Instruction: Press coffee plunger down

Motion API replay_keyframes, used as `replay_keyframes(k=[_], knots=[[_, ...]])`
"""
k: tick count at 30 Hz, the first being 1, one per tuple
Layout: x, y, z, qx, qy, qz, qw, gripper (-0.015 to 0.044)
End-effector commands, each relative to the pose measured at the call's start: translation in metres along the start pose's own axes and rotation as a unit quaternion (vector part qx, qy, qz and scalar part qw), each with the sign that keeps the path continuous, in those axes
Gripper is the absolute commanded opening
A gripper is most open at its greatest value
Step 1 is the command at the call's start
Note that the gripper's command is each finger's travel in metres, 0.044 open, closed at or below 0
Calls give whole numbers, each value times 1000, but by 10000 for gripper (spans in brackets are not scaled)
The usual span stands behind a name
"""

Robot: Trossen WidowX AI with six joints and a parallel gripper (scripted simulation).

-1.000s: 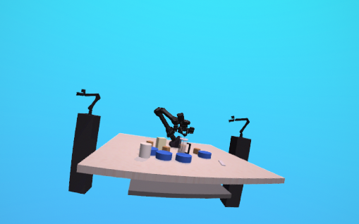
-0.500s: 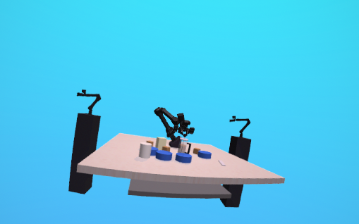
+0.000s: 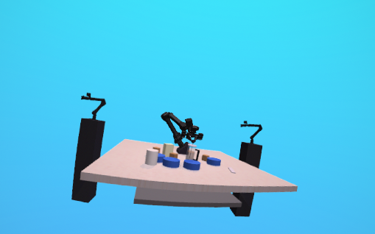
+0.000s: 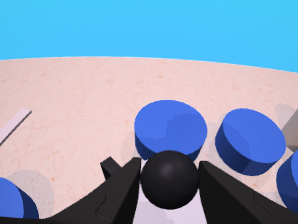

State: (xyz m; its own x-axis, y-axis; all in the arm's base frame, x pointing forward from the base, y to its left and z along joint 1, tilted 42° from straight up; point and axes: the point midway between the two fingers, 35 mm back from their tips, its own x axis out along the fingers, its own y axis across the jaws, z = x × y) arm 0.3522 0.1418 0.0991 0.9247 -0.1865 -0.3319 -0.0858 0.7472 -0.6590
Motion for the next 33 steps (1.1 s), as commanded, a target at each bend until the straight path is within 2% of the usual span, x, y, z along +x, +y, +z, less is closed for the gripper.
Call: replay_keyframes(k=[1, 13, 19, 25, 33], knots=[[0, 0, 0, 0, 1, 0, 1000, 126], [0, 0, 0, 0, 1, 0, 1000, 440], [-7, 1, 10, 0, 3, 2, 1000, 440], [-54, -5, 58, -4, 9, 1, 1000, 440], [-56, -4, 58, -4, 9, 1, 1000, 440]])
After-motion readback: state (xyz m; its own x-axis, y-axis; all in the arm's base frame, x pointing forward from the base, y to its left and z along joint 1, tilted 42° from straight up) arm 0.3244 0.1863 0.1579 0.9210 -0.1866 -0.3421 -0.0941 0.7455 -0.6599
